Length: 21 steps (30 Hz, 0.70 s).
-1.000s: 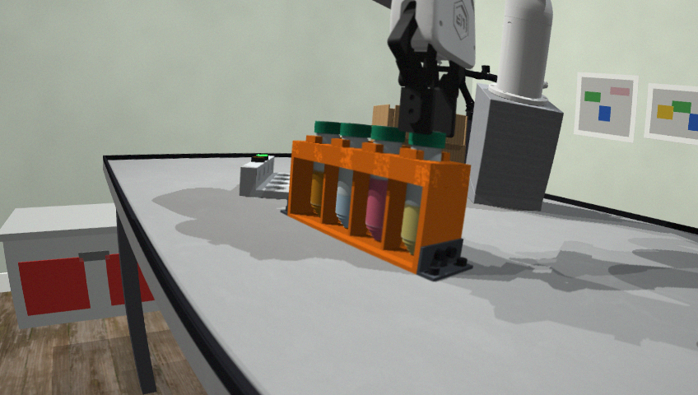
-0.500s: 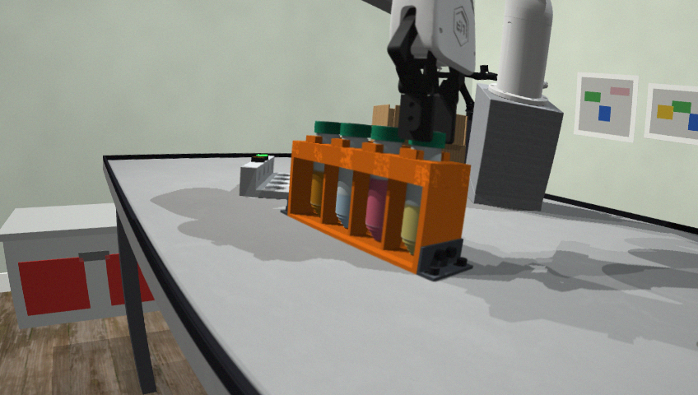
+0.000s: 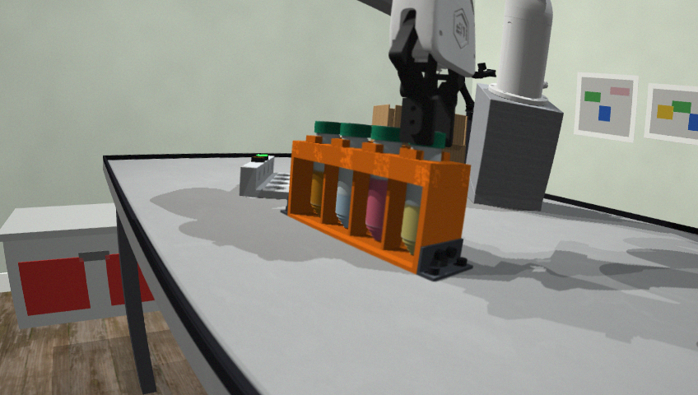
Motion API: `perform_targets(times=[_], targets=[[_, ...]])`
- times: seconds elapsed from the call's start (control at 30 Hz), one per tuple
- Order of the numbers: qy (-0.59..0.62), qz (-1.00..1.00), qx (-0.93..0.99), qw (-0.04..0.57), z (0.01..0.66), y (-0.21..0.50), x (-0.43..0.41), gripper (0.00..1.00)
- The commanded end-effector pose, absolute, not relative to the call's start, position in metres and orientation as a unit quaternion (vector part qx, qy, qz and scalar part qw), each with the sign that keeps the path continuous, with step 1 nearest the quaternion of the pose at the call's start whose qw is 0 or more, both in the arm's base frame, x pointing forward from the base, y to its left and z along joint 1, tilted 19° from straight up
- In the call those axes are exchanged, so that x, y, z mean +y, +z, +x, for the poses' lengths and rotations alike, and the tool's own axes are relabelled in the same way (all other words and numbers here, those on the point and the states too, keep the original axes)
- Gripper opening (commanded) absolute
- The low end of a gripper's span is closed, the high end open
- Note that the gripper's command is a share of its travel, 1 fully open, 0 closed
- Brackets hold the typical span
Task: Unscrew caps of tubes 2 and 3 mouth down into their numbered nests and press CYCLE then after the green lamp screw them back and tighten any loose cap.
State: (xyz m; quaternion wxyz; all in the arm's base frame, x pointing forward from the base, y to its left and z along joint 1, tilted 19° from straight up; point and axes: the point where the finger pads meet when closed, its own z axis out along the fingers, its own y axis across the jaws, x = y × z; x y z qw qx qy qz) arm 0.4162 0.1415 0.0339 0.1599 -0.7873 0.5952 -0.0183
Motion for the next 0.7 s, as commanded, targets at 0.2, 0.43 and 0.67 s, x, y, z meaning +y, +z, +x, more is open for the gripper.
perform_targets(times=[0.2,0.43,0.67], targets=[[-0.02,-0.787,0.595,0.161,0.4176,0.0349,0.1414,0.0],[-0.01,-0.75,0.641,0.162,0.4176,0.035,0.1413,0.0],[0.001,-0.703,0.692,0.162,0.4176,0.035,0.1414,0.0]])
